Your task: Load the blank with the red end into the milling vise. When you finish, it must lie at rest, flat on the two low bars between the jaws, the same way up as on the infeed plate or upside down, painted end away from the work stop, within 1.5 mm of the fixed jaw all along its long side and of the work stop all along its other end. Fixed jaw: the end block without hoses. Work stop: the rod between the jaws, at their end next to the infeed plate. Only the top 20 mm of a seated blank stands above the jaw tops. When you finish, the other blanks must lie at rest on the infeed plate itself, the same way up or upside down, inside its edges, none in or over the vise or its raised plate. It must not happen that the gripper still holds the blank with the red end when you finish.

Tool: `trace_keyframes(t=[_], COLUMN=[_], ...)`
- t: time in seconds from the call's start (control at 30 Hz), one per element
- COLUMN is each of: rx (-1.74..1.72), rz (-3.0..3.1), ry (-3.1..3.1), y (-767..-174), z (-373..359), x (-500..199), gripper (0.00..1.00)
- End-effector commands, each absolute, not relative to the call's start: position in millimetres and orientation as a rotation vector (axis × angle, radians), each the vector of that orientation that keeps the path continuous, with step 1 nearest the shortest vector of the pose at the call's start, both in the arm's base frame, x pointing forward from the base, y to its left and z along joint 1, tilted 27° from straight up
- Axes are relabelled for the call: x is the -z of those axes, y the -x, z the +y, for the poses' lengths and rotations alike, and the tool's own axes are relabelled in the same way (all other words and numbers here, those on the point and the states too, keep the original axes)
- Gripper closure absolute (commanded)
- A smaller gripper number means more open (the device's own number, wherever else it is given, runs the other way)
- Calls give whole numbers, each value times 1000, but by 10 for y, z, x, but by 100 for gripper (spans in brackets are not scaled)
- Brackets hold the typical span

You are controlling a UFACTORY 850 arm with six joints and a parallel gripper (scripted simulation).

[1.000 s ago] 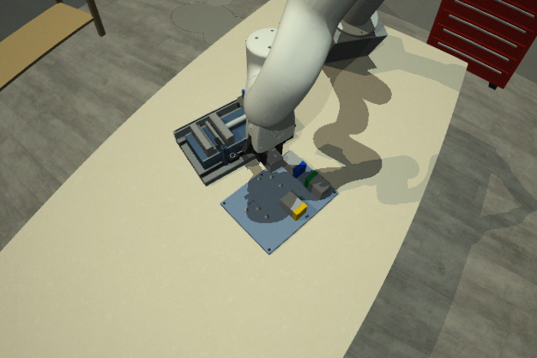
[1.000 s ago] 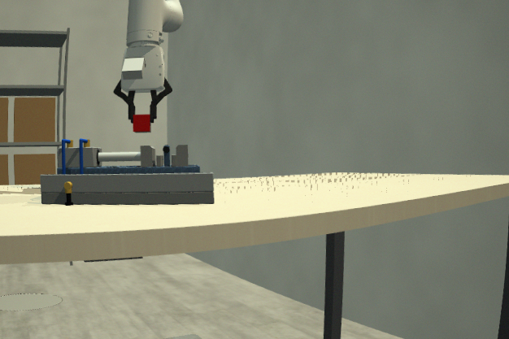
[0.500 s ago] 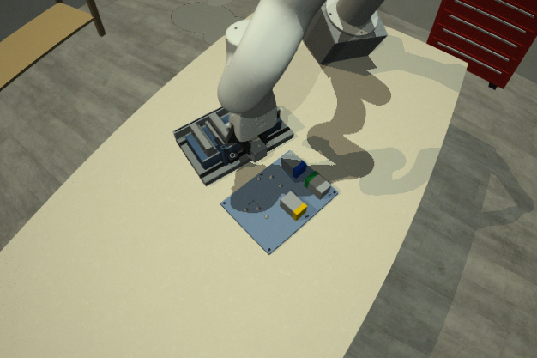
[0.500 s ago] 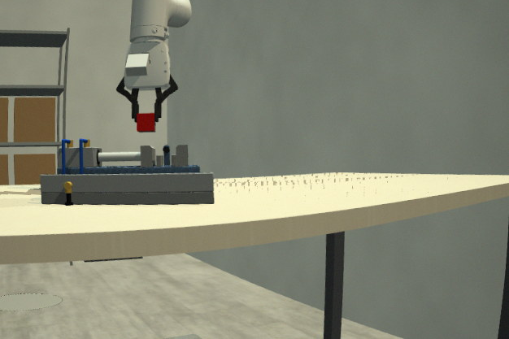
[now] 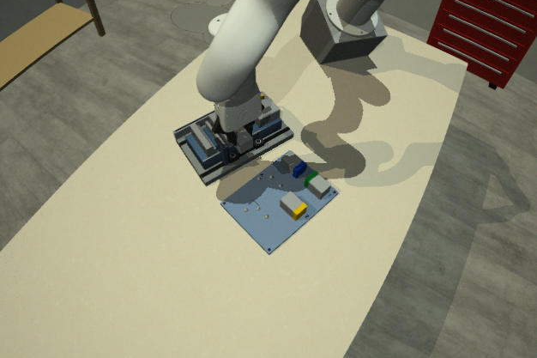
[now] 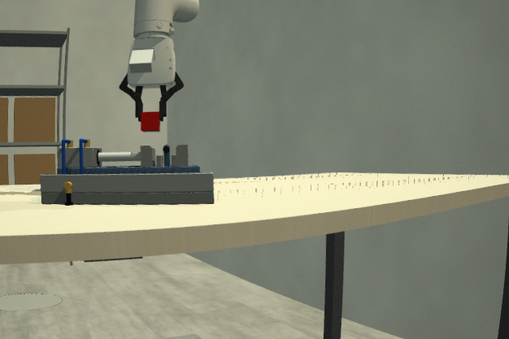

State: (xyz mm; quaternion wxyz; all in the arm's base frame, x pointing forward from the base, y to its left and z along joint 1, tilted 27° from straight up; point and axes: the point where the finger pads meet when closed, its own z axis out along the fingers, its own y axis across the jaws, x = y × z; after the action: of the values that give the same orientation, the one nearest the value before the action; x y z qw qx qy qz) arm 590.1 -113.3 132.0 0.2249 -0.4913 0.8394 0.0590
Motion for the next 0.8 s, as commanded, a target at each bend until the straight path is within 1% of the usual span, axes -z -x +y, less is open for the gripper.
trace_keyframes(t=[0.0, 0.17, 0.5, 0.77], rx=[-161, -161, -160, -160], rz=[2313, 2313, 2313, 2313], ry=[1355, 1355, 1355, 1355], y=[-5899, -5899, -5826, -5817], z=[-1211, -1211, -1656, -1707], x=[-1295, -1295, -1089, -1066], gripper=[100, 100, 100, 100])
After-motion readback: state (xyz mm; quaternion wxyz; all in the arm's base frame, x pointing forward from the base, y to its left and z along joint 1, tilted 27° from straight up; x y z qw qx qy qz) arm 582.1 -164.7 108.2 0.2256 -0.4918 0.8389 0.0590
